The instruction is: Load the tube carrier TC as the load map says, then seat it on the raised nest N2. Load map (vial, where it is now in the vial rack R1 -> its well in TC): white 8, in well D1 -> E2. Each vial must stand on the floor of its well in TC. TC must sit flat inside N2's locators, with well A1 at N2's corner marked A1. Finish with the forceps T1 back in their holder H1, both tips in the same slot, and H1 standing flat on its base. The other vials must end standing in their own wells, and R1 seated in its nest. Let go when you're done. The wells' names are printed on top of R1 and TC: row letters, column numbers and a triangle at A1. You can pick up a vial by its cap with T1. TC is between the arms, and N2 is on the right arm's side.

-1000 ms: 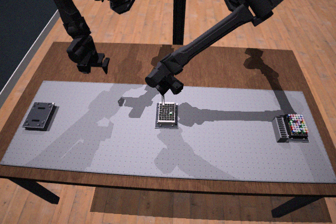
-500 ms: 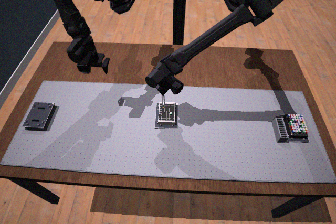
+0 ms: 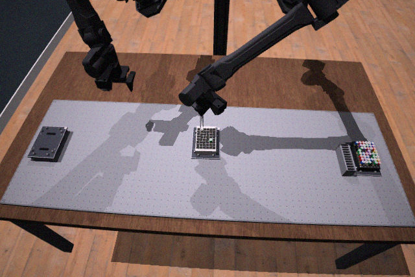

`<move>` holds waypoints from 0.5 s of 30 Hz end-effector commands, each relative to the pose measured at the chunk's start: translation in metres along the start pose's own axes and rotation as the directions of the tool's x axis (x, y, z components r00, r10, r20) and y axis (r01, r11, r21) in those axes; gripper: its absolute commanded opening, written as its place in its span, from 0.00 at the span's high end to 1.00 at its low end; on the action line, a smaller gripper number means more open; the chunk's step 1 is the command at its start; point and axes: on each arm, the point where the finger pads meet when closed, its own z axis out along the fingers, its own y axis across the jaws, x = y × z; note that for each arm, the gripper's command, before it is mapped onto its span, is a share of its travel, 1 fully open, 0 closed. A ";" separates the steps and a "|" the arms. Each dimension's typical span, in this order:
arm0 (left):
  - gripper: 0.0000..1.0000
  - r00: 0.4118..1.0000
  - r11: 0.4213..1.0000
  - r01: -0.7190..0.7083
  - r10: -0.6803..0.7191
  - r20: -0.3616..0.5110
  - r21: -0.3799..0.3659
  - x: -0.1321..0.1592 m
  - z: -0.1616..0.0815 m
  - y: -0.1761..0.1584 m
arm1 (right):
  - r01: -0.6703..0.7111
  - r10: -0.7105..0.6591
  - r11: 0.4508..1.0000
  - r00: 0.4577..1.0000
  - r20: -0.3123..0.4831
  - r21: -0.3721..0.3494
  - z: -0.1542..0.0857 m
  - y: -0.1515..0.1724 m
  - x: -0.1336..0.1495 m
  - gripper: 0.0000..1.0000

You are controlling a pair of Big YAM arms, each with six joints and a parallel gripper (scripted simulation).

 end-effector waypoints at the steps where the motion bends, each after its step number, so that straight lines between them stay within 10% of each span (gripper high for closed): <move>1: 0.89 1.000 1.000 -0.001 0.001 0.001 0.020 0.003 -0.020 -0.008 | 0.010 -0.010 1.000 1.000 0.016 -0.001 -0.002 0.000 -0.006 0.00; 15: 0.89 1.000 1.000 -0.007 0.007 0.000 0.006 0.005 -0.020 -0.005 | 0.010 -0.010 1.000 1.000 0.016 -0.001 -0.002 0.000 -0.006 0.00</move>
